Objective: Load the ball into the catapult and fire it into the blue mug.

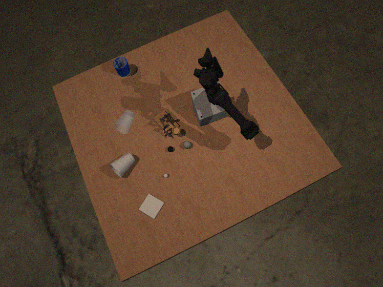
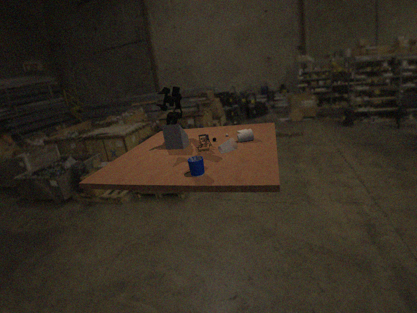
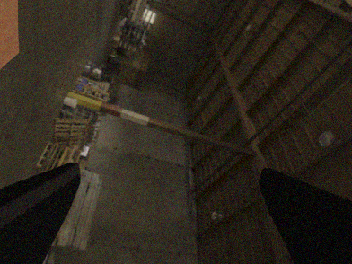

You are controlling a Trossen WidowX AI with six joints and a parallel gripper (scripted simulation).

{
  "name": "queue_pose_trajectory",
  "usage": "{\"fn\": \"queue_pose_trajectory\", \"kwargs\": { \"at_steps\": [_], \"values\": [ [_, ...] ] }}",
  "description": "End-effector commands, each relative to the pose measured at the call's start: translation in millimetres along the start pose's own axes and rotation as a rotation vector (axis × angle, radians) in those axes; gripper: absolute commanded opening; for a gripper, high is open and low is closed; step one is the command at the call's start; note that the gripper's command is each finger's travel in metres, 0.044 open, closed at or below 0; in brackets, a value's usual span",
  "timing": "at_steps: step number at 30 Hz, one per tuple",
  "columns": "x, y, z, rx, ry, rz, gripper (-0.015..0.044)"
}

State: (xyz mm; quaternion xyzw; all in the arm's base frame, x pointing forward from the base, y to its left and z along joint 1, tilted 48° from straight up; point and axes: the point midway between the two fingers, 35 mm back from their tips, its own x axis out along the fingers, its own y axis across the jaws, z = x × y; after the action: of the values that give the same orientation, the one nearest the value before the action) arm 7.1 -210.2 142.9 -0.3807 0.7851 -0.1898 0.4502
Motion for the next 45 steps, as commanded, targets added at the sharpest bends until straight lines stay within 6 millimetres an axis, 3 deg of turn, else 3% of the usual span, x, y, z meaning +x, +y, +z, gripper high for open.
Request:
{"fn": "queue_pose_trajectory", "kwargs": {
  "at_steps": [1,21,33,45],
  "values": [
    [0.2,-5.6,18.4,0.048,-0.087,0.021,0.0440],
    [-13.0,-19.7,114.3,0.263,-0.436,0.258,0.0440],
    [-31.5,-12.9,171.2,0.407,-0.553,0.518,0.0440],
    [-55.2,2.6,224.4,0.533,-0.562,0.828,0.0440]
  ]
}}
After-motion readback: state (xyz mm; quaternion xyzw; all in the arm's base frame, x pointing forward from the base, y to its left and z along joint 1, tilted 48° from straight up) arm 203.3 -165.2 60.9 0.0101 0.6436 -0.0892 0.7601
